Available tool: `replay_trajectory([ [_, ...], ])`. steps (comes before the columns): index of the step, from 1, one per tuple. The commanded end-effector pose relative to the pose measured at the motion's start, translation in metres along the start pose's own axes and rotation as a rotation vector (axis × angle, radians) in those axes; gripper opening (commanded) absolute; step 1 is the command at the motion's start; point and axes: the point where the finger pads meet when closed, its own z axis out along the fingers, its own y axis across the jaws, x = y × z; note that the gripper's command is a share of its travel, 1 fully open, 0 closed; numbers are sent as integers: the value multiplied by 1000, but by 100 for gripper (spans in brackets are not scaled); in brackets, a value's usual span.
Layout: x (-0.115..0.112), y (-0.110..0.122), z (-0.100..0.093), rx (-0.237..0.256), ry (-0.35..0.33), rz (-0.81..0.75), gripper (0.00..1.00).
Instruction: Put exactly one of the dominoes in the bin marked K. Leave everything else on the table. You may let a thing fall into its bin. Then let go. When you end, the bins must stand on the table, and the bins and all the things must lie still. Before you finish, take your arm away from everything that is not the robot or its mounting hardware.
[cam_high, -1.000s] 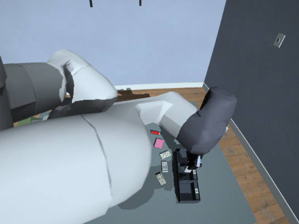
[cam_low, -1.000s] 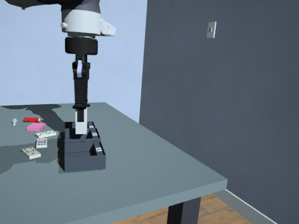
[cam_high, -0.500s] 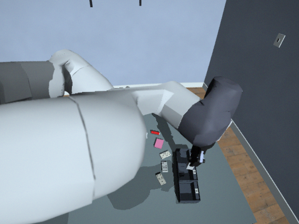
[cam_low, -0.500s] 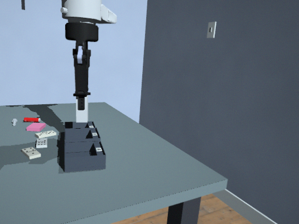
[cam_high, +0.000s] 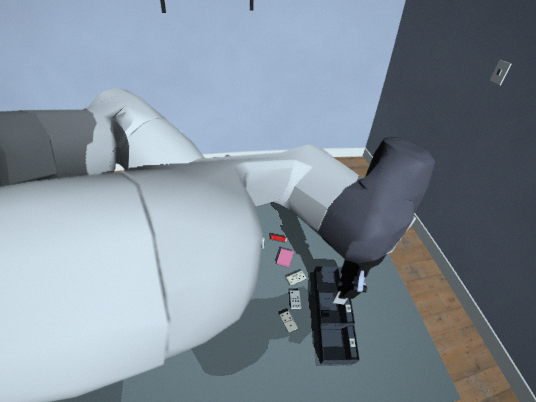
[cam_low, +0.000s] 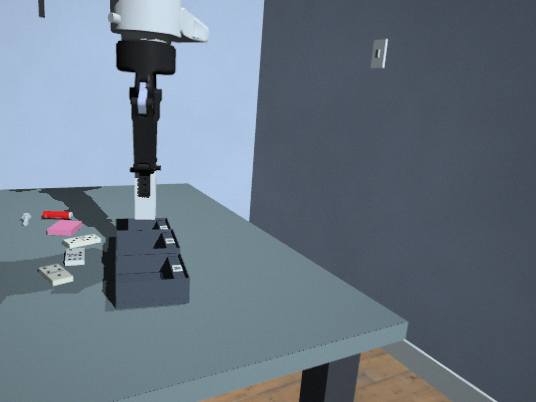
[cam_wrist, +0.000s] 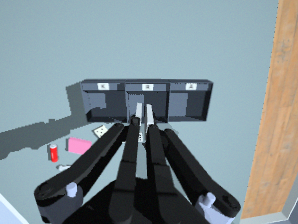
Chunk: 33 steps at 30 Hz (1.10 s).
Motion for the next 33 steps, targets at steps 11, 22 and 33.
replay_trajectory([
  [11, -8, -50, 0, -1, -4, -6, 5],
  [22, -12, -84, 0, -1, -4, -6, 5],
  [33, -12, -84, 3, -1, -4, -6, 5],
])
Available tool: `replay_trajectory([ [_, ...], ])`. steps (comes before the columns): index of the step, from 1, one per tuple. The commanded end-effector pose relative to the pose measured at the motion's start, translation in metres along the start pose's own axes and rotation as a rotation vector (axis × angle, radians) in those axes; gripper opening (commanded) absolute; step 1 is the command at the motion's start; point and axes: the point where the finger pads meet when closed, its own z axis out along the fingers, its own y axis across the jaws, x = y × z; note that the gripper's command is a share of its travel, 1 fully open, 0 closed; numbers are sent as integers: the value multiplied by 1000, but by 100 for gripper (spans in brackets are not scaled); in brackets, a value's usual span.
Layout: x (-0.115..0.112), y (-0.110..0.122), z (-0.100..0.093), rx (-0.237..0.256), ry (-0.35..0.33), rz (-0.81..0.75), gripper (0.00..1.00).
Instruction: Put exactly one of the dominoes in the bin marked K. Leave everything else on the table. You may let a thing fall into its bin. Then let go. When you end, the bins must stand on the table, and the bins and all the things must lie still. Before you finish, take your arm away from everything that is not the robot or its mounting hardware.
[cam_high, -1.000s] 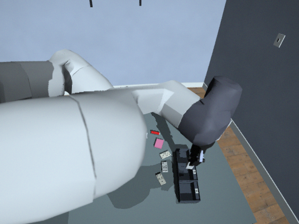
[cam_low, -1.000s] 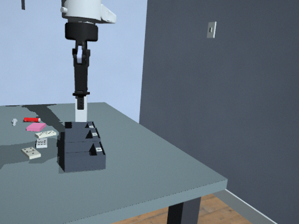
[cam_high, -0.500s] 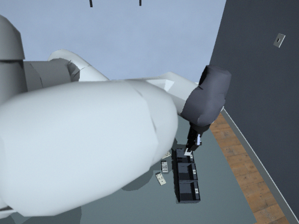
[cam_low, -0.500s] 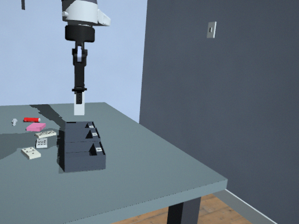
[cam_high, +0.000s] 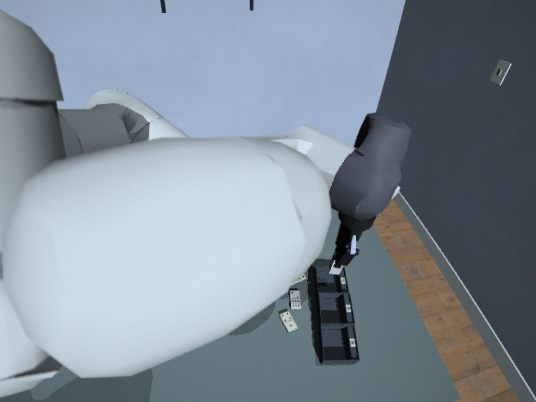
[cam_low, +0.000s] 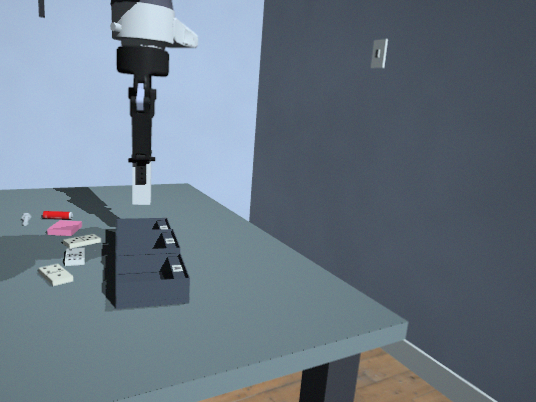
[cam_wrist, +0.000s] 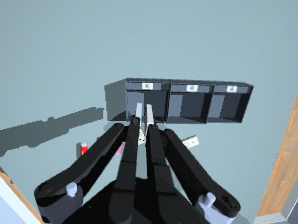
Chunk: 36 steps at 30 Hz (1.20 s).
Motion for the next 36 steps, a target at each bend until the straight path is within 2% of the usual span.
replay_trajectory([
  [1, 1, -2, 2, 3, 1, 23, 5],
  [23, 1, -2, 52, 3, 1, 23, 5],
  [36, 1, -2, 52, 3, 1, 23, 5],
])
